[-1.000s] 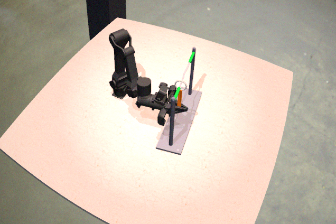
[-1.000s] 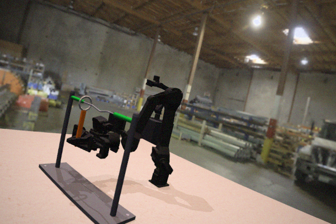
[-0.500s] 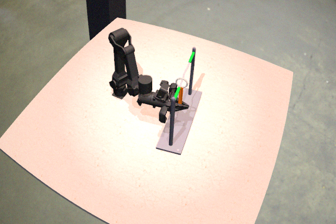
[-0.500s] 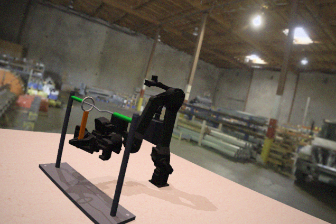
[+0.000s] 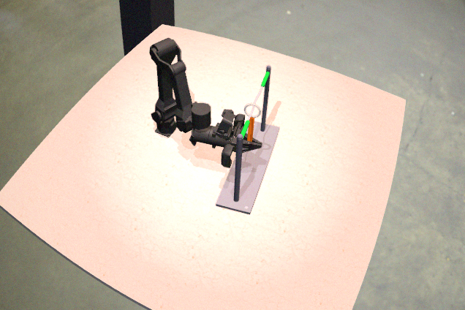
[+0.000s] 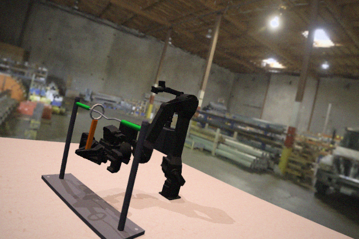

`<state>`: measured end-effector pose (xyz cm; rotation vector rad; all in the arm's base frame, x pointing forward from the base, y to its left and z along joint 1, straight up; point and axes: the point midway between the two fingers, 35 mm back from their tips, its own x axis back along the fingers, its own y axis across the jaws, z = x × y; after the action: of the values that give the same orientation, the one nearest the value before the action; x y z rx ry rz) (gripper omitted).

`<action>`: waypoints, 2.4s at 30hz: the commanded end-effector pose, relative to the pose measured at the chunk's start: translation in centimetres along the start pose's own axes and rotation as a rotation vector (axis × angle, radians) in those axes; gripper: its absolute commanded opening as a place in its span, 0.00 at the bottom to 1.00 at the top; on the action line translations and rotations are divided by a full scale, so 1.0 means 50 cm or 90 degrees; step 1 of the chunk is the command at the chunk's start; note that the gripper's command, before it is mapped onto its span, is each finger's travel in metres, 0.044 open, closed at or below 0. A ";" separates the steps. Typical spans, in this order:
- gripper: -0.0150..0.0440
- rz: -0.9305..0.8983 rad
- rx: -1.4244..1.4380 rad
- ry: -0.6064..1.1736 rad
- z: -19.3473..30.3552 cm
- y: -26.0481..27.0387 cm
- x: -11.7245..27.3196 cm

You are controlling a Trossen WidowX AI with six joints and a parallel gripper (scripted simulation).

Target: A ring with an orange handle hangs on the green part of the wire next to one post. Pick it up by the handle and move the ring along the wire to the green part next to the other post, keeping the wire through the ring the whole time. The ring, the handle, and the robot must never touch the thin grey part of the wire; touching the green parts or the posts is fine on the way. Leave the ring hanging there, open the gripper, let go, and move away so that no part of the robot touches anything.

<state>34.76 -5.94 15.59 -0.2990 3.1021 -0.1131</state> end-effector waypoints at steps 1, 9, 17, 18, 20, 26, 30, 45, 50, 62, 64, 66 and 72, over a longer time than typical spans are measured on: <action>0.00 -0.011 0.019 -0.001 -0.002 0.002 -0.001; 0.00 -0.035 0.059 -0.001 -0.002 0.002 -0.001; 0.00 -0.053 0.087 0.000 0.000 0.008 0.000; 0.00 -0.054 0.088 0.000 0.000 0.010 0.000; 0.00 -0.055 0.090 0.000 0.001 0.012 0.000; 0.00 -0.052 0.082 0.000 0.003 0.027 0.002; 0.00 -0.046 0.070 0.001 0.005 0.037 0.003; 0.00 -0.015 0.007 0.085 0.002 0.074 0.032; 0.00 -0.003 -0.024 0.118 0.000 0.093 0.044; 0.00 0.043 -0.137 0.156 -0.009 0.163 0.057; 0.00 0.049 -0.153 0.156 -0.012 0.174 0.056; 0.00 0.055 -0.168 0.155 -0.015 0.185 0.055; 0.00 0.061 -0.187 0.154 -0.021 0.205 0.051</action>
<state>30.29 3.31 15.47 -0.1646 3.3731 0.3112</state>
